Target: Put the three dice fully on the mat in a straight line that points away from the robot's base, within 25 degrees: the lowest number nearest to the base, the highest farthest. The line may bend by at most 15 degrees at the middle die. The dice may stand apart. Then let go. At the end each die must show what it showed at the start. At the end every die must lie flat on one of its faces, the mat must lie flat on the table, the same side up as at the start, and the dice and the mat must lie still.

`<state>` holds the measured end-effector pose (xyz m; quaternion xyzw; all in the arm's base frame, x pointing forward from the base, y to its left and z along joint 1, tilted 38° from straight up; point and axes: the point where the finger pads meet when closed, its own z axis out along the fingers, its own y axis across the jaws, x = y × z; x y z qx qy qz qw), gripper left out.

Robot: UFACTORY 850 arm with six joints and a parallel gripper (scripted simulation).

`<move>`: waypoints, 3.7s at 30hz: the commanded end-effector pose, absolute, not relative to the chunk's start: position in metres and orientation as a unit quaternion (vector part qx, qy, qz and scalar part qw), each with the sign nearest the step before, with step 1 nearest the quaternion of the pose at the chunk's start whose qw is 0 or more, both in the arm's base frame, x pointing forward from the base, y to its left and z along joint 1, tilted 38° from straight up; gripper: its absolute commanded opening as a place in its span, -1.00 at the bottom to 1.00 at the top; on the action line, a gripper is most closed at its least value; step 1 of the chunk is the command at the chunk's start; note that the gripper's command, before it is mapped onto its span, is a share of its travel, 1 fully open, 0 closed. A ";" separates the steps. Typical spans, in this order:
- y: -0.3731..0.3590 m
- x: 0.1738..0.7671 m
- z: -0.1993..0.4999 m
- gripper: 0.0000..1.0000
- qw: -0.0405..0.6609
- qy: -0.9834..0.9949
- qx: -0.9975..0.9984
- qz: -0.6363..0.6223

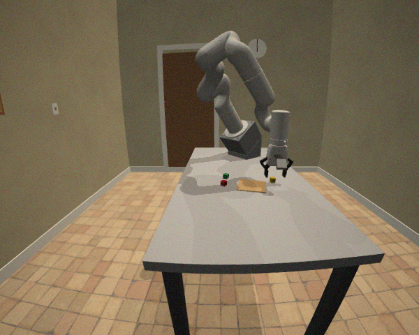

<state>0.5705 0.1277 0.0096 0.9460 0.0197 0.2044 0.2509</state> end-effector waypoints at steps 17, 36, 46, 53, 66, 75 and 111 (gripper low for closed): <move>0.132 0.568 0.016 1.00 0.251 0.020 0.946 0.205; 0.177 0.530 0.092 1.00 0.251 0.020 0.946 0.205; 0.175 0.530 0.094 1.00 0.250 0.017 0.946 0.206; 0.103 0.542 0.135 1.00 0.227 -0.067 0.945 0.224; -0.041 0.521 0.207 1.00 0.186 -0.231 0.918 0.263; -0.053 0.516 0.213 1.00 0.183 -0.246 0.914 0.267; -0.065 0.526 0.193 1.00 0.273 0.123 0.938 0.177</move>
